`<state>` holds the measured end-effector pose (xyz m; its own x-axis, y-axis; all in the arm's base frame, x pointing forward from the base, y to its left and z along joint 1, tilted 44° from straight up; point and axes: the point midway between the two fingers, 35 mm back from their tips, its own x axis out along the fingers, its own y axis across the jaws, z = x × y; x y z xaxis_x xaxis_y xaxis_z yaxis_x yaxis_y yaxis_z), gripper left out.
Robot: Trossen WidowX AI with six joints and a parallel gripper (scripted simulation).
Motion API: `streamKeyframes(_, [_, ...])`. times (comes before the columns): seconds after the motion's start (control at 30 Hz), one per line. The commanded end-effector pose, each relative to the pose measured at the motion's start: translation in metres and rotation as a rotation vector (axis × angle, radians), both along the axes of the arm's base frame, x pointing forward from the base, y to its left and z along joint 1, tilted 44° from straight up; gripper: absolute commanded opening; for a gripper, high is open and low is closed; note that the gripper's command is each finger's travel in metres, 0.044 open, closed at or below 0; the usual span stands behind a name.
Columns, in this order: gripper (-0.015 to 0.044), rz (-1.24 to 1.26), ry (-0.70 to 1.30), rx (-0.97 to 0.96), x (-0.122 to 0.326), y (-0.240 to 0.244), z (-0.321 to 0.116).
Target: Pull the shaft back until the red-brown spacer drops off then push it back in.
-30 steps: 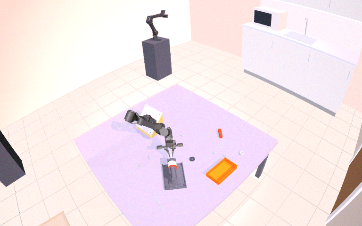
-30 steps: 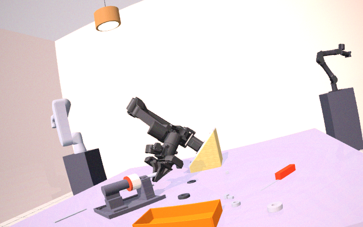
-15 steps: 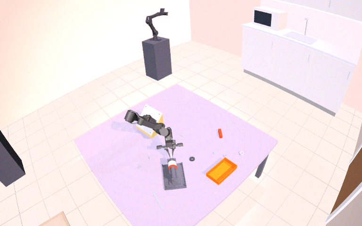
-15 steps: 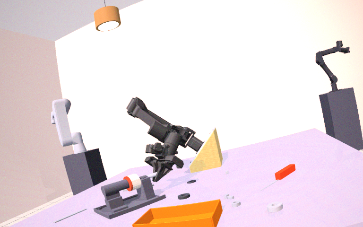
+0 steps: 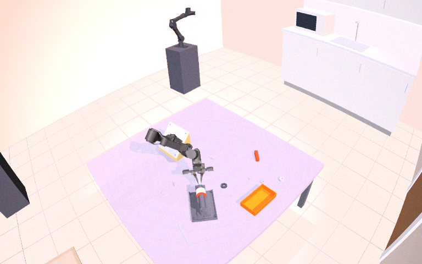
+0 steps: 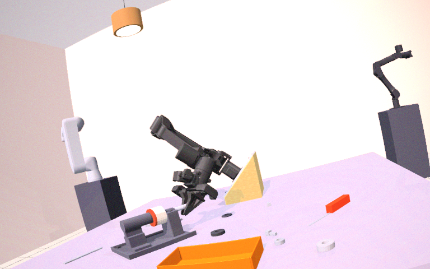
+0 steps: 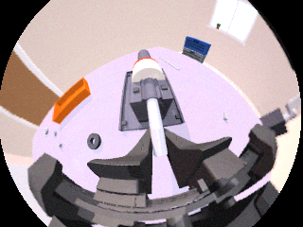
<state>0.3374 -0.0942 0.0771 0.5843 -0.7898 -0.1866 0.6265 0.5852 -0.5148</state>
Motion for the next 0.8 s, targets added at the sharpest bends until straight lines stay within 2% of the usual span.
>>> streamKeyframes(0.0, [0.0,-0.002,-0.002,0.002,-0.0012,0.0003,-0.0008])
streamKeyframes(0.77, [0.0,-0.002,-0.002,0.002,-0.0029,0.0013,-0.0018])
